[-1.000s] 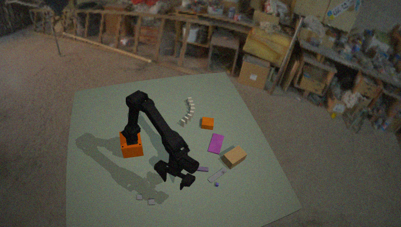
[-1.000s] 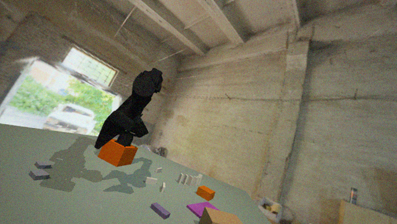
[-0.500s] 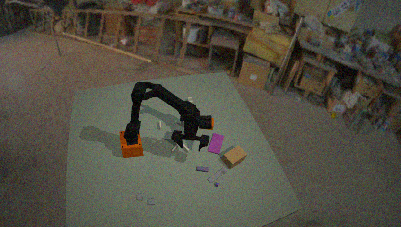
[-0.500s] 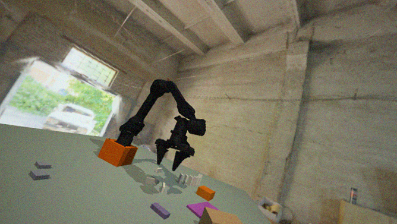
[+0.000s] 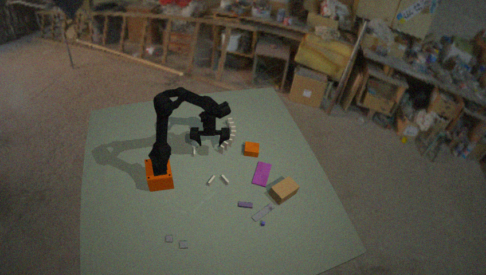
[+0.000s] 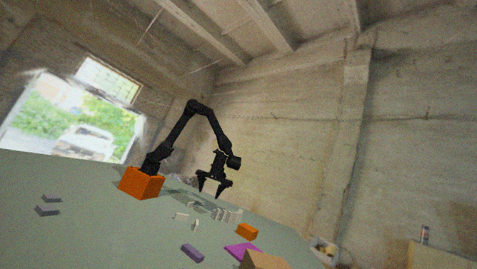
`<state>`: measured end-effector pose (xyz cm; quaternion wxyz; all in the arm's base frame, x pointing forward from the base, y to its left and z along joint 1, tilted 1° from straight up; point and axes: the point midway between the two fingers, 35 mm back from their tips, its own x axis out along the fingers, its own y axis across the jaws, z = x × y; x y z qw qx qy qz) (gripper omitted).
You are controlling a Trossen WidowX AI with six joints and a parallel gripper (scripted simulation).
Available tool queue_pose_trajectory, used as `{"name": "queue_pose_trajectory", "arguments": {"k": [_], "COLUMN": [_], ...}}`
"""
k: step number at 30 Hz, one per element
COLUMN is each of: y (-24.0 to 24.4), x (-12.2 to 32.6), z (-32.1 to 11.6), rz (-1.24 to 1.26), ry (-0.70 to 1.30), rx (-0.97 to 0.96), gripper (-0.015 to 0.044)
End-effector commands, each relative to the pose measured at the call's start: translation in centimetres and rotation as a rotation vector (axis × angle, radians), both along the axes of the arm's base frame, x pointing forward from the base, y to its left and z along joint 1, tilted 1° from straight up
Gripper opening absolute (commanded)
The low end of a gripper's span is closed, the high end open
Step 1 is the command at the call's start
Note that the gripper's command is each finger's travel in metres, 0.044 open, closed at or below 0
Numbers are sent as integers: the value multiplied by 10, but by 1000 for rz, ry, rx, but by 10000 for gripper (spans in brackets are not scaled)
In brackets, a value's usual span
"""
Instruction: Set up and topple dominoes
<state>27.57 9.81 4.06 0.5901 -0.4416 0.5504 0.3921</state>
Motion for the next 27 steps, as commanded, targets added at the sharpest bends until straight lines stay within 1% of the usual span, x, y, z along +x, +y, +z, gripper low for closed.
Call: {"name": "queue_pose_trajectory", "arguments": {"k": [1,4,6,11,16,18,27], "y": [37,63,68,68,69,68,67], "x": [-30,-56,-62,-63,-61,-62,-64], "z": [-4,-8,-9,-16,-61,-73,-82], "rz": [52,96,105,105,105,105,105], "ry": [25,46,51,52,52,52,52], "rx": [23,33,35,35,35,34,34], "gripper": [440,440,440,440,440,440,440]}}
